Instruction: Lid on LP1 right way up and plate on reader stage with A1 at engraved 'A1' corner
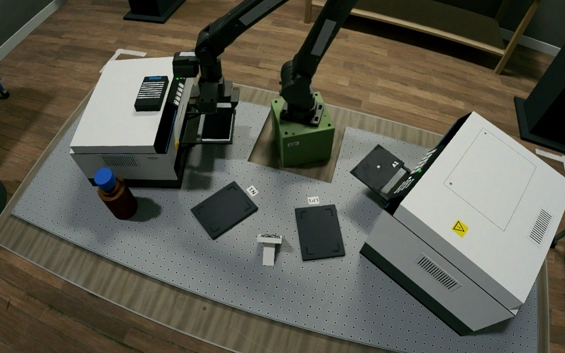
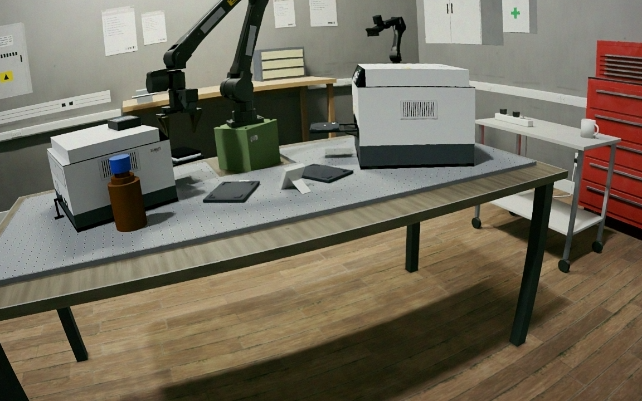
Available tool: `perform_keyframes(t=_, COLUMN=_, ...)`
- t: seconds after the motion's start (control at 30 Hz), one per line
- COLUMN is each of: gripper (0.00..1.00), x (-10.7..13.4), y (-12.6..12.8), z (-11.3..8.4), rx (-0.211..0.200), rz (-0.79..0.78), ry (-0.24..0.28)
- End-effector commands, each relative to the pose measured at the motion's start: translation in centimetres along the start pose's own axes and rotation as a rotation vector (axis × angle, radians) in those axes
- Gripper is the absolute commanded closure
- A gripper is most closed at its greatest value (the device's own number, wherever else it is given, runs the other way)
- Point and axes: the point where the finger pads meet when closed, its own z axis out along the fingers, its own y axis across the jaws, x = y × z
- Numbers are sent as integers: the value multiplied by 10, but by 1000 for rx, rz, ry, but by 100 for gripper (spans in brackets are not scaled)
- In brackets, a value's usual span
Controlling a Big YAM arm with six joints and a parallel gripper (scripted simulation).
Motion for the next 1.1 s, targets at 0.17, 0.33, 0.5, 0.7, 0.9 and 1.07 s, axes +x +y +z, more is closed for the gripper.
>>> perform_keyframes(t=0.17, gripper=0, x=-2, y=-25, z=-11, rx=38, rz=-12, ry=-1)
perform_keyframes(t=0.33, gripper=0, x=2, y=-28, z=-11, rx=47, rz=2, ry=0)
perform_keyframes(t=0.5, gripper=0, x=2, y=-30, z=-11, rx=50, rz=1, ry=-1)
perform_keyframes(t=0.7, gripper=0, x=3, y=-25, z=-4, rx=41, rz=1, ry=-1)
perform_keyframes(t=0.9, gripper=0, x=3, y=-12, z=4, rx=21, rz=1, ry=-1)
perform_keyframes(t=1.07, gripper=0, x=3, y=-5, z=4, rx=10, rz=1, ry=-1)
